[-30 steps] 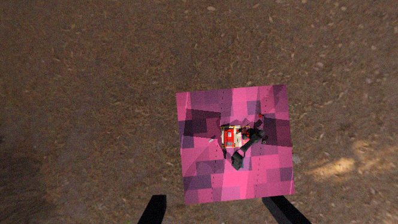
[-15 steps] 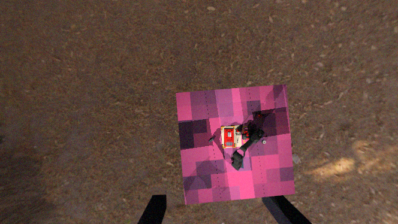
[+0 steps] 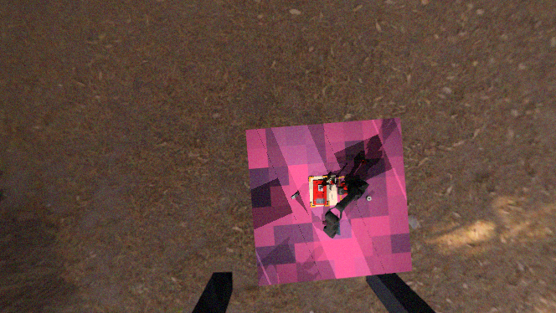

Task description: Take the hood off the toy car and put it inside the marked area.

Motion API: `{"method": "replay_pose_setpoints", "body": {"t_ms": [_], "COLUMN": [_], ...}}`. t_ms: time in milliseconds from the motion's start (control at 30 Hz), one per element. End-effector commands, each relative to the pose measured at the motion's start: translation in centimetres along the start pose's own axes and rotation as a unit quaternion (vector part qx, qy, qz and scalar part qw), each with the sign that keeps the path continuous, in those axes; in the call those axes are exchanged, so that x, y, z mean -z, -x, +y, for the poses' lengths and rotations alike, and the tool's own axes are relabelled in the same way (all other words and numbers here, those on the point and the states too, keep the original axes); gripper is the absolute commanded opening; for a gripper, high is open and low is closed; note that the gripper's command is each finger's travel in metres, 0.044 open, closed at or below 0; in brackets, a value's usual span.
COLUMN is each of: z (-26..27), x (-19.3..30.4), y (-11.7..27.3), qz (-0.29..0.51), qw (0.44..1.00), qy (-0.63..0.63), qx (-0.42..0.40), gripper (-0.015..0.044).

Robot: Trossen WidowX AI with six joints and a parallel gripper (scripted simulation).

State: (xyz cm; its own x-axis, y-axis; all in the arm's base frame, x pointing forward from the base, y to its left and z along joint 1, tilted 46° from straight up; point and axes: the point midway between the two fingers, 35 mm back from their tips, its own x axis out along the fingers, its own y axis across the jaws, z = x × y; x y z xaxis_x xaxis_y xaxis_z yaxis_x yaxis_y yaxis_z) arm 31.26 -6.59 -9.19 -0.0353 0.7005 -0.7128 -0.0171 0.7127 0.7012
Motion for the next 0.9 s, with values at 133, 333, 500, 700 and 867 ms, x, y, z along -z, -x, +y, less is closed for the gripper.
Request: {"method": "replay_pose_setpoints", "body": {"t_ms": [133,333,500,700,867], "z": [0.0,0.0,0.0,-0.2,-0.2], "x": [0.0,0.0,-0.1,-0.1,0.0], "y": [0.0,0.0,0.5,5.5,7.2], "qz": [0.000,0.000,0.000,0.000,0.000], "qw": [1.000,1.000,1.000,1.000,1.000], "qy": [0.000,0.000,0.000,0.000,0.000], "qx": [0.000,0.000,0.000,-0.001,-0.003], "gripper": [0.0184,0.0341,0.0440,0.0440,0.0440]}}
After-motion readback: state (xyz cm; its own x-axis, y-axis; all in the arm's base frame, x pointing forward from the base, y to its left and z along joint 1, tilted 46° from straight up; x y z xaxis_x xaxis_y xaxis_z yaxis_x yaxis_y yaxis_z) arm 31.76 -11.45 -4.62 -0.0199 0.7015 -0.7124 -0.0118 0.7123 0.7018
